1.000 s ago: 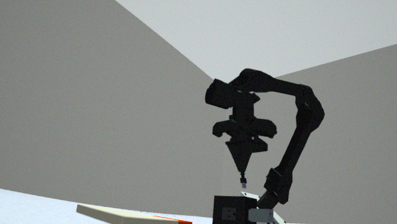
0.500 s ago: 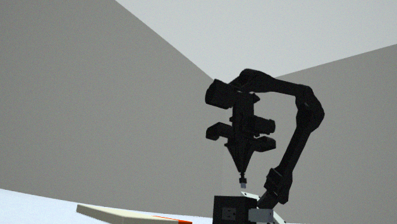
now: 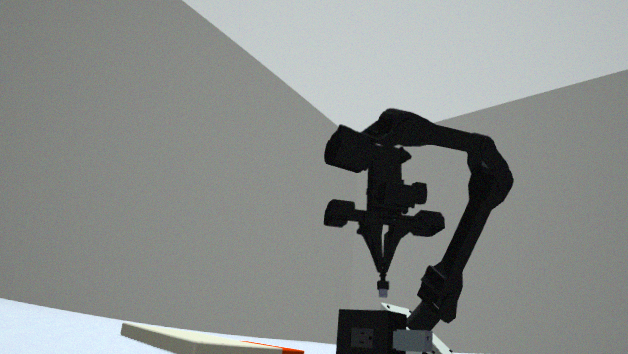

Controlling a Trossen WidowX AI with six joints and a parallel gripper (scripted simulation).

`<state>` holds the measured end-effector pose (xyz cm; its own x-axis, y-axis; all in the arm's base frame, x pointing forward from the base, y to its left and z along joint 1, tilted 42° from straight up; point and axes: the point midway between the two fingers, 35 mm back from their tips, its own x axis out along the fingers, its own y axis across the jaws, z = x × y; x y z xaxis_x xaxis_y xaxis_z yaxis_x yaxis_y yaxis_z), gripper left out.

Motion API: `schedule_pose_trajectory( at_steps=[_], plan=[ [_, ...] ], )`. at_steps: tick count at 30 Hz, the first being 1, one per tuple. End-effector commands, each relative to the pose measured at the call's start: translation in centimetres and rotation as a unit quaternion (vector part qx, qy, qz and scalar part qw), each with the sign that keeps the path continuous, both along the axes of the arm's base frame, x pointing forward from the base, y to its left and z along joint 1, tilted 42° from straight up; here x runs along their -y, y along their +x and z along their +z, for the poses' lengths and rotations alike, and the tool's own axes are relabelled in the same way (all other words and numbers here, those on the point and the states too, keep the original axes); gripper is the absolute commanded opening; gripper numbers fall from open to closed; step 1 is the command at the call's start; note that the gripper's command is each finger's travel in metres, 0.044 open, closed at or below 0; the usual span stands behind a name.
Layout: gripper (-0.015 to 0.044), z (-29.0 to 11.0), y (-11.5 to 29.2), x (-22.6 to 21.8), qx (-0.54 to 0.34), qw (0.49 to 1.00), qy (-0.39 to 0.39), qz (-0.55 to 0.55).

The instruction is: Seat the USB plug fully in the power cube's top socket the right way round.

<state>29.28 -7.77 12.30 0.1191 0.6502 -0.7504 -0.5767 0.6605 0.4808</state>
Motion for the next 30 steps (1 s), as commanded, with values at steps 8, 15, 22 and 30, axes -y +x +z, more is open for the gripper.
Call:
schedule_pose_trajectory(
  at_steps=[8,15,22,30],
  plan=[
    [0.0,-0.03,0.01,0.0,-0.098,0.989,0.017,-0.113],
    [0.0,-0.03,0.01,0.0,-0.156,0.971,0.028,-0.18],
    [0.0,-0.03,0.01,0.0,-0.213,0.945,0.039,-0.246],
    [0.0,-0.03,0.01,0.0,-0.276,0.905,0.05,-0.319]
  ],
)
